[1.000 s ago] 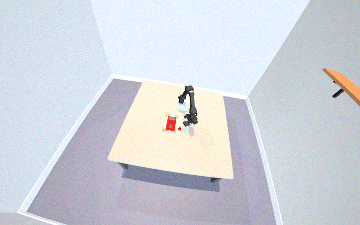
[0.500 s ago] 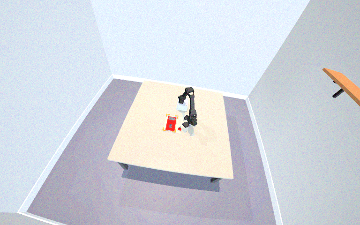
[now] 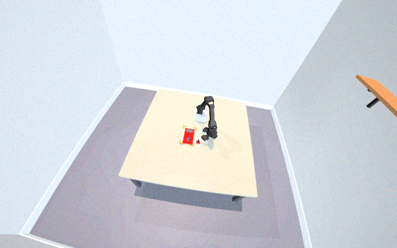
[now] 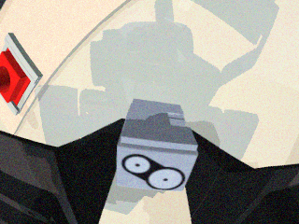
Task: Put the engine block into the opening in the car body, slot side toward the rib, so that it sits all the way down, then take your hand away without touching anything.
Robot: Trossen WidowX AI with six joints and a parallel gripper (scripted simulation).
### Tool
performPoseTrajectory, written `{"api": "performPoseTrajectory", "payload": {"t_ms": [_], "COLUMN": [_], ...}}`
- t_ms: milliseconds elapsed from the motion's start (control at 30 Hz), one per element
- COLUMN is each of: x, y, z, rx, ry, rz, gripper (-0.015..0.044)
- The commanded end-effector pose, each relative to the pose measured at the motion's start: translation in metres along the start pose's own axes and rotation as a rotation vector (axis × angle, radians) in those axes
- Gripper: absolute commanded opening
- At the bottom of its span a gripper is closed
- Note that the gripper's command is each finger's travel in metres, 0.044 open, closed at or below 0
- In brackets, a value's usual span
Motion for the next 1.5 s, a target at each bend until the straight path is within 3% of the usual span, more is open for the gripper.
{"api": "performPoseTrajectory", "payload": {"t_ms": [0, 267, 467, 833, 1367, 1467], "x": [0.001, 0.001, -0.001, -0.043, -0.041, -0.061], "y": [0.000, 0.000, 0.000, 0.001, 0.001, 0.002], "z": [0.000, 0.000, 0.000, -0.001, 0.000, -0.001], "rx": [0.000, 0.000, 0.002, 0.003, 0.002, -0.001], "ry": [-0.003, -0.003, -0.004, -0.004, -0.004, -0.004], "rz": [0.000, 0.000, -0.002, -0.005, 0.000, -0.003], "gripper": [0.0236, 0.0440, 0.0440, 0.0440, 0.0440, 0.0440]}}
Point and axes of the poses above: the point midway between the two fingers, 35 mm back from their tips, its own x axis out along the fingers, its own y axis across the jaws, z = x × y, the point moved 9 cm from there along -x, back along the fingers, and after that the axes turned 10 degrees about x, right-handed, at the moved point
